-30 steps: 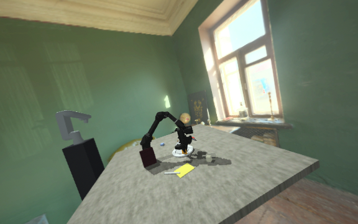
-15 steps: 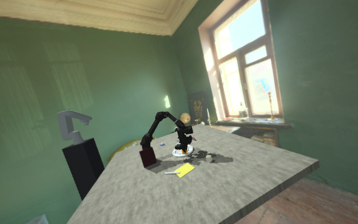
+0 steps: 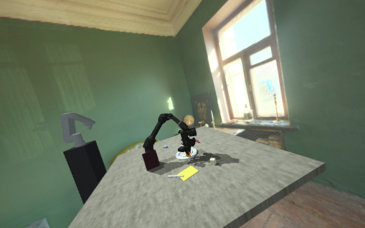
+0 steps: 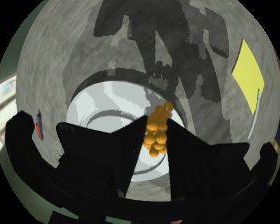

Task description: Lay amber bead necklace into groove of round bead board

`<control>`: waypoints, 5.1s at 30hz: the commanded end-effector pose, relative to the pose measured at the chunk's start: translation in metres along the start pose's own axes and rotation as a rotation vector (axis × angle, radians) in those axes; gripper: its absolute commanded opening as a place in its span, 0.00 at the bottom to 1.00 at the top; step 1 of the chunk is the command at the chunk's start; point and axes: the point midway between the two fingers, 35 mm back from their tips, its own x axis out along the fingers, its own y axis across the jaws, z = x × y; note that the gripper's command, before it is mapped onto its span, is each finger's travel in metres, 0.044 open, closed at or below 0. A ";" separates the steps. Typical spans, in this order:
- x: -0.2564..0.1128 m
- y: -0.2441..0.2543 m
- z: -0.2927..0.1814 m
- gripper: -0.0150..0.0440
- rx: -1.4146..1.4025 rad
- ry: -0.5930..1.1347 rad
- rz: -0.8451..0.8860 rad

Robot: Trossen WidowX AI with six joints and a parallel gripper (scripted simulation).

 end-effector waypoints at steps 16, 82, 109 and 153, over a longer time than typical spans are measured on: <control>-0.022 0.009 0.008 0.25 -0.002 -0.008 0.004; -0.023 0.011 0.010 1.00 -0.002 -0.008 0.004; -0.024 0.019 0.013 0.69 -0.548 -0.009 0.002; -0.011 0.037 0.019 0.46 -1.799 -0.015 -0.010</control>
